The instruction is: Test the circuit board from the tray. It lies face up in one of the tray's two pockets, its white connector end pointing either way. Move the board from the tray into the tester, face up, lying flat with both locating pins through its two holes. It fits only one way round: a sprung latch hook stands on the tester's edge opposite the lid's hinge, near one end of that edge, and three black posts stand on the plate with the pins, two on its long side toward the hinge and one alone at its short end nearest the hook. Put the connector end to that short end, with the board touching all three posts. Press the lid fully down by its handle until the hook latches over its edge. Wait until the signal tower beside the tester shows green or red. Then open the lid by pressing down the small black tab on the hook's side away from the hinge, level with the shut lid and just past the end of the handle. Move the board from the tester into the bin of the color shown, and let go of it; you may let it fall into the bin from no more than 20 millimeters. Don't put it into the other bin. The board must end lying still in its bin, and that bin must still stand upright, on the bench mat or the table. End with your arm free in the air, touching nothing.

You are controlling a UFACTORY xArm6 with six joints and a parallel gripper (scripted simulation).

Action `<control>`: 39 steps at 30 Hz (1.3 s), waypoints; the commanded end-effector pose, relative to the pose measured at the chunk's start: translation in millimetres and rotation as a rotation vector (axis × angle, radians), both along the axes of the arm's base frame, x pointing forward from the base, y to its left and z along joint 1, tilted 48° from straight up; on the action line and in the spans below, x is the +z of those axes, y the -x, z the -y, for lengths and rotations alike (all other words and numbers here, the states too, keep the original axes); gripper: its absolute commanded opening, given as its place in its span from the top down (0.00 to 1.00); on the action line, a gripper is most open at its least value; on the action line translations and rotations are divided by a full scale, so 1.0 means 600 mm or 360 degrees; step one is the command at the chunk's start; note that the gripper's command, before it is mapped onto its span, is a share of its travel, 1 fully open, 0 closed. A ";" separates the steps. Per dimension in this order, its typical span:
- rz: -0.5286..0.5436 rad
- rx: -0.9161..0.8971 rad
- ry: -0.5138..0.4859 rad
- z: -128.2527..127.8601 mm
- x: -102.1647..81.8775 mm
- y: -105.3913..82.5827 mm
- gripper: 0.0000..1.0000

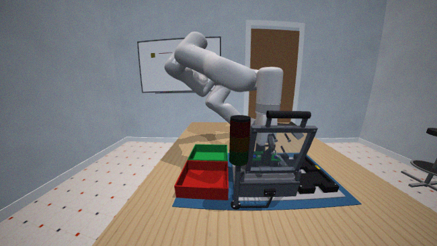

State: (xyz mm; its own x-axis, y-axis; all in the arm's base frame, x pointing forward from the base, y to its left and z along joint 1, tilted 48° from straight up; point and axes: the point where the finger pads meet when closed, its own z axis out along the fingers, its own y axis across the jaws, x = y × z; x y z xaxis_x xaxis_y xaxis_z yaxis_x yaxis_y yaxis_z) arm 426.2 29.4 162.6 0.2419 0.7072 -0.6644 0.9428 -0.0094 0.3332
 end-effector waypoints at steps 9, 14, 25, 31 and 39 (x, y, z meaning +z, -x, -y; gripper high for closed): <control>0.0004 0.0002 -0.0002 0.000 -0.001 0.000 0.21; 0.0004 0.0002 -0.0002 0.003 -0.004 0.001 0.21; 0.0004 0.0002 -0.0002 0.004 -0.006 0.002 0.21; 0.0004 0.0002 -0.0002 0.004 -0.006 0.002 0.21; 0.0004 0.0002 -0.0002 0.004 -0.006 0.002 0.21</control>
